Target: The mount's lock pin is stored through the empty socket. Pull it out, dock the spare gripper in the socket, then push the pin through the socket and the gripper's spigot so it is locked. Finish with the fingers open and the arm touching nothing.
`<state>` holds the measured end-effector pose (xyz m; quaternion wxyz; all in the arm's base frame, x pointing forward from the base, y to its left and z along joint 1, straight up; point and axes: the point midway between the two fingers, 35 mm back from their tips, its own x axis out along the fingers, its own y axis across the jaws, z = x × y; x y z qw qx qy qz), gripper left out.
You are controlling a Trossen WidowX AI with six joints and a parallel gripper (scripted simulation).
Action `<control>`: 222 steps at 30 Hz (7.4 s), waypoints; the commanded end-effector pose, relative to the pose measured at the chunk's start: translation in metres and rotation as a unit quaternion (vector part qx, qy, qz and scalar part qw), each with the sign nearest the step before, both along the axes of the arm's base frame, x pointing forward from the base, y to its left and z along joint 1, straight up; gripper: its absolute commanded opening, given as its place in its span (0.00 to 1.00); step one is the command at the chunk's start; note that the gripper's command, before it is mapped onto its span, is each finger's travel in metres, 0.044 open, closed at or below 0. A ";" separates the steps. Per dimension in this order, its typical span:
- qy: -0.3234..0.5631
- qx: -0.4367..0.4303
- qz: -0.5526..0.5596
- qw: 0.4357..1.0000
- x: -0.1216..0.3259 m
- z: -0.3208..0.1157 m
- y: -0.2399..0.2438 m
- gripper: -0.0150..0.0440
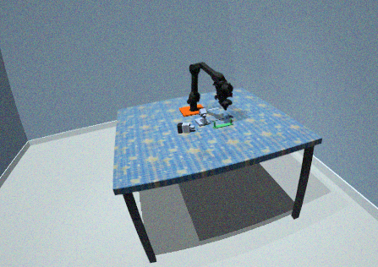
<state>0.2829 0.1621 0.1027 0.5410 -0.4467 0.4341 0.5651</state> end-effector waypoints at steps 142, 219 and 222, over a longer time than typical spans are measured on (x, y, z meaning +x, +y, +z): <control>0.006 -0.002 -0.010 1.000 0.096 0.011 0.036 0.59; -0.022 -0.044 -0.012 0.999 0.101 -0.050 -0.027 0.56; -0.022 -0.044 -0.012 0.999 0.101 -0.051 -0.027 0.56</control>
